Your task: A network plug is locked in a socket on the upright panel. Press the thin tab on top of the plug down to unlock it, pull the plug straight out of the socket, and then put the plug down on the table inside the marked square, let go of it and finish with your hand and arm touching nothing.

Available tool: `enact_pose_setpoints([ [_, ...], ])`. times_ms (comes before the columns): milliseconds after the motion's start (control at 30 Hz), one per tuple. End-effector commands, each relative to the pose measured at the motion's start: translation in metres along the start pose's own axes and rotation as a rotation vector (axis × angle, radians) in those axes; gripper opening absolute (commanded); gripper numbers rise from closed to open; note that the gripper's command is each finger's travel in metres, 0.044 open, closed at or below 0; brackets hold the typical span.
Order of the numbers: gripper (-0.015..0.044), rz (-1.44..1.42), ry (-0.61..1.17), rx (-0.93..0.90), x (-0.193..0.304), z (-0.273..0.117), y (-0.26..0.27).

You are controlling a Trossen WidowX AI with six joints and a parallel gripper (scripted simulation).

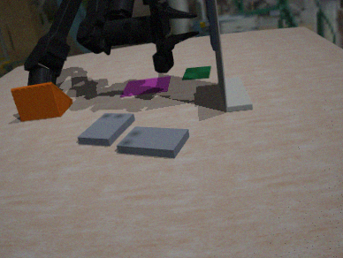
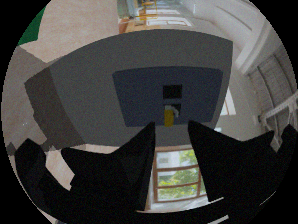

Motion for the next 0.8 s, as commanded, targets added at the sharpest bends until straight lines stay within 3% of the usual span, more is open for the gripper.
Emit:
enact_pose_setpoints([
  [0, 0.0156, -0.009, -0.001, 0.003, -0.0022, 0.0073, 0.0009],
  [267, 0.0156, -0.015, -0.001, 0.006, -0.0055, 0.0170, 0.0021],
  [333, 0.0104, -0.015, -0.001, 0.006, -0.0055, 0.0170, 0.0021],
  [767, 0.0017, -0.015, -0.001, 0.006, -0.0055, 0.0170, 0.0021],
])
Point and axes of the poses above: the point midway between the two fingers, 35 mm back from their tips, its own z axis out along the fingers, its own y axis across the jaws, x = y × z, the point moved 4 cm from there along -z, back along the fingers, and after that the axes turned 14 degrees about z, right-handed, at the moved point
